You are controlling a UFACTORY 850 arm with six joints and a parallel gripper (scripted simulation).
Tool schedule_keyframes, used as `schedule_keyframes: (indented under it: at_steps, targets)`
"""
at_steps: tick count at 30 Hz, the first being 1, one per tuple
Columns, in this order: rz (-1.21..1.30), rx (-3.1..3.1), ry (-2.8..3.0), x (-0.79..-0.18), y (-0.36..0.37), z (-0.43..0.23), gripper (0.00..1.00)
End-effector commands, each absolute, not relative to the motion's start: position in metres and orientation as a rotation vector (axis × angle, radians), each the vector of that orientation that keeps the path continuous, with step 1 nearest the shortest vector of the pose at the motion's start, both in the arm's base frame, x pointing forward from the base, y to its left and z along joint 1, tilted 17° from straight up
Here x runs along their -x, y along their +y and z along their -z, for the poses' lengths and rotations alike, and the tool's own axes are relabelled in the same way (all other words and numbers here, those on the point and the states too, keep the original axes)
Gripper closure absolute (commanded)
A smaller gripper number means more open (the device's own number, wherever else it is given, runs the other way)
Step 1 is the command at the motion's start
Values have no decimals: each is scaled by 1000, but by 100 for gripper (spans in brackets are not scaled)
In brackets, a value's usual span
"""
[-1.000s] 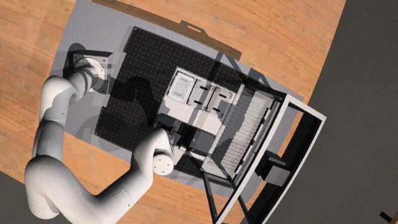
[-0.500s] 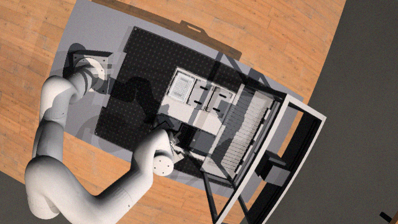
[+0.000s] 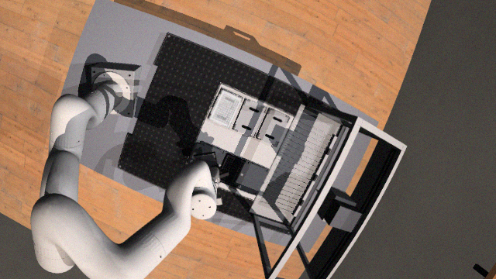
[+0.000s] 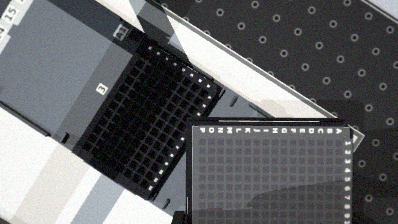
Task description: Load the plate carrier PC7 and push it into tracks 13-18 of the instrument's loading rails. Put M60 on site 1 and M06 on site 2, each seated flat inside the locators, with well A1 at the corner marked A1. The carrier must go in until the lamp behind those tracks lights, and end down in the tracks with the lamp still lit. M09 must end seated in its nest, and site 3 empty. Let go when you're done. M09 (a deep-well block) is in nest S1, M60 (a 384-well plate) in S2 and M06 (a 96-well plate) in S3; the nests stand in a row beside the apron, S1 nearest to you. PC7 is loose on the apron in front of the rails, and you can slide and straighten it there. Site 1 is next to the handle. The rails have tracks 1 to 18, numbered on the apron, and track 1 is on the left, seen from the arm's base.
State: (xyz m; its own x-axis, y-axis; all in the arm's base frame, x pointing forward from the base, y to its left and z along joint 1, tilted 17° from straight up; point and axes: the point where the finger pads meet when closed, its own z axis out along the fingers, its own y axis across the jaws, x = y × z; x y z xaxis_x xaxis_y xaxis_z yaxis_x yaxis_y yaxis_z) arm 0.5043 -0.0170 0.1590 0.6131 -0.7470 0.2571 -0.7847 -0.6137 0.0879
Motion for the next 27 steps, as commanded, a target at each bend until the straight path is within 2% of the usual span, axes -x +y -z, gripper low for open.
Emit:
schedule_keyframes:
  at_steps: [1, 15, 27]
  targets:
    - [-348, -2533, -1487, -505, -17, -160, 100]
    - [-401, -2219, -1990, -505, -17, -160, 100]
    - [-402, -2216, -1995, -505, -17, -160, 100]
